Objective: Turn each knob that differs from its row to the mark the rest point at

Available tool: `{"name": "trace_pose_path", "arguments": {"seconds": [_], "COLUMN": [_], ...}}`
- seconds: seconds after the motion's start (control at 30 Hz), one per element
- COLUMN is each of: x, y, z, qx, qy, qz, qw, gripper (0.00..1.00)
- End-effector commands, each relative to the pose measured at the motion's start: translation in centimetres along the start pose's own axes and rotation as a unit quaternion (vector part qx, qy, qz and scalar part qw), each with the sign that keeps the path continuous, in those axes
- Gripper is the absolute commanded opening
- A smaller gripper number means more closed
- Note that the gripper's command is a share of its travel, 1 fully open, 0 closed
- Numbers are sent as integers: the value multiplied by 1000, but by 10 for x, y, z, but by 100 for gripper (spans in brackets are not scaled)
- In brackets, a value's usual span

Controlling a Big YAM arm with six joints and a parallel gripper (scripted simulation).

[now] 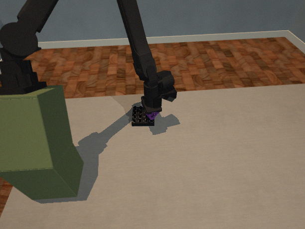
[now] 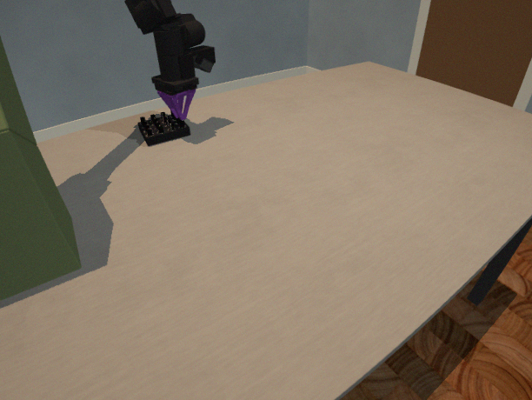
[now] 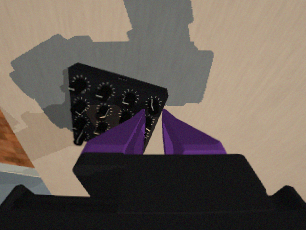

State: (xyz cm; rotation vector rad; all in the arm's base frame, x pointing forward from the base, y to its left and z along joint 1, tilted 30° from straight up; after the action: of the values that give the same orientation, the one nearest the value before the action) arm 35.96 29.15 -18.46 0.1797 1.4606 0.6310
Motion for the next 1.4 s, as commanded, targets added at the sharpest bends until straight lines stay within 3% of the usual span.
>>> {"name": "trace_pose_path", "arguments": {"seconds": [0.0, 1.37], "x": [-2, -6], "y": [4, 7], "z": [7, 6], "qx": [0, -1], "qy": [-9, -13], "qz": [1, 2], "qw": [1000, 1000], "gripper": [18, 18]}}
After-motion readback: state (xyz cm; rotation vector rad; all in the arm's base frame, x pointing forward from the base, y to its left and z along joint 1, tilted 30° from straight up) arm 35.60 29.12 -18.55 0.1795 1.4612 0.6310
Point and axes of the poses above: the point where the finger pads meet when closed, its own x axis out along the fingers, its own y axis across the jaws, z = x × y, the point moved 1 cm from there along -x, back along the fingers, and after that the axes turned 1 degree about -x, right-handed, at the moved point
